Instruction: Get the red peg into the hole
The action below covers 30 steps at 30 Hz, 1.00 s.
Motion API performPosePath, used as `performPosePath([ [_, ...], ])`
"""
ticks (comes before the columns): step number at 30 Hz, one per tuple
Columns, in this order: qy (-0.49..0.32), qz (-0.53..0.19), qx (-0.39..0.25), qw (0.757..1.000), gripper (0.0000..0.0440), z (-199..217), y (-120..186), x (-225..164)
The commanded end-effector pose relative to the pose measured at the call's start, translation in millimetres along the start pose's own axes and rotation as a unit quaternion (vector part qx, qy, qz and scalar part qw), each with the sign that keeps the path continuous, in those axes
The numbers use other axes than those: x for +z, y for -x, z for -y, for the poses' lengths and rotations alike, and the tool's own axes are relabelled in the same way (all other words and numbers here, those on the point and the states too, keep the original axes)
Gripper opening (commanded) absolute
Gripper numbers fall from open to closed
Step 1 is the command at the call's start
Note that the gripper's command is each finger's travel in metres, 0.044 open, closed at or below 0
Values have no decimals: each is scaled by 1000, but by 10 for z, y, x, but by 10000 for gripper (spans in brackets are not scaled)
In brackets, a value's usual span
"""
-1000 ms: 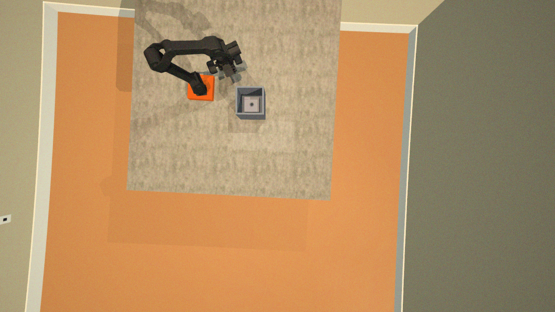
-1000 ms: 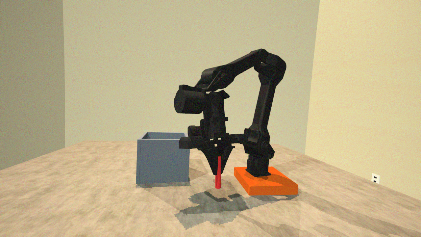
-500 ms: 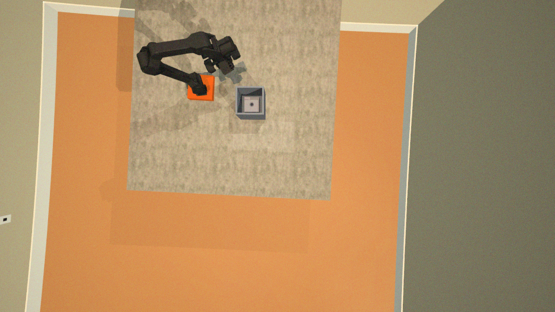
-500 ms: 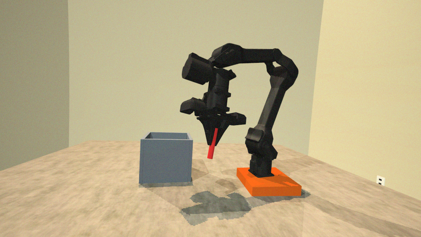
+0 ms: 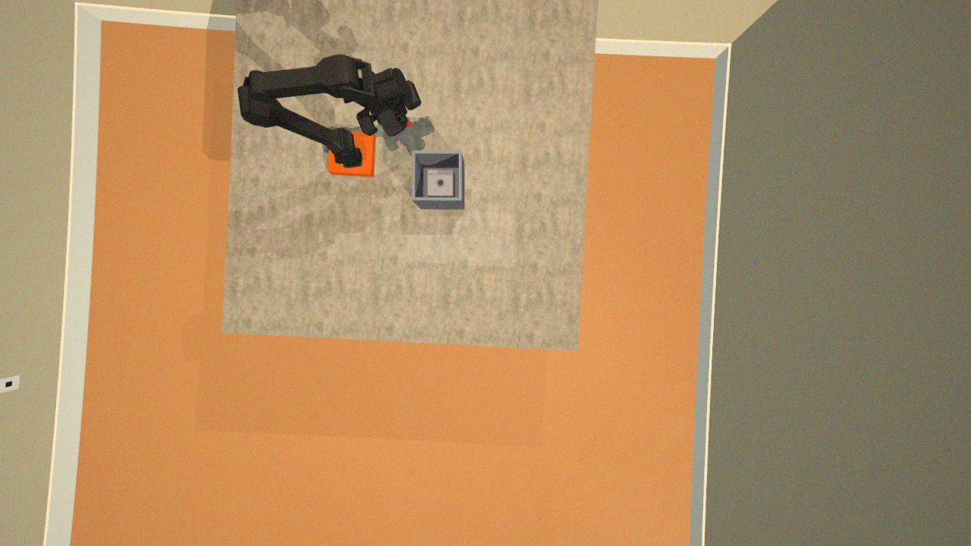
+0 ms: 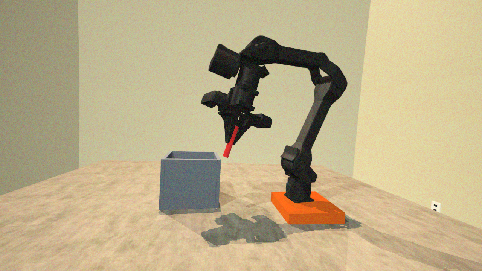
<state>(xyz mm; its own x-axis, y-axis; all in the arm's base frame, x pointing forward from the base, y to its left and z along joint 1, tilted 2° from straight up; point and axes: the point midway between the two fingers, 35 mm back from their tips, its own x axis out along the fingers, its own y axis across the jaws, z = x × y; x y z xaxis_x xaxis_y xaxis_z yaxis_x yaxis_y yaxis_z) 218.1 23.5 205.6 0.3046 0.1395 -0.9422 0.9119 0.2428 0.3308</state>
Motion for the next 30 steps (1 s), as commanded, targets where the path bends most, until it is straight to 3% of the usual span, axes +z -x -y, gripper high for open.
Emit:
performPosePath([
  [1, -2, 15, -2, 1000, 0, -6, 42, 112],
  [30, -44, 65, -36, 996, 0, -36, 23, 1037],
])
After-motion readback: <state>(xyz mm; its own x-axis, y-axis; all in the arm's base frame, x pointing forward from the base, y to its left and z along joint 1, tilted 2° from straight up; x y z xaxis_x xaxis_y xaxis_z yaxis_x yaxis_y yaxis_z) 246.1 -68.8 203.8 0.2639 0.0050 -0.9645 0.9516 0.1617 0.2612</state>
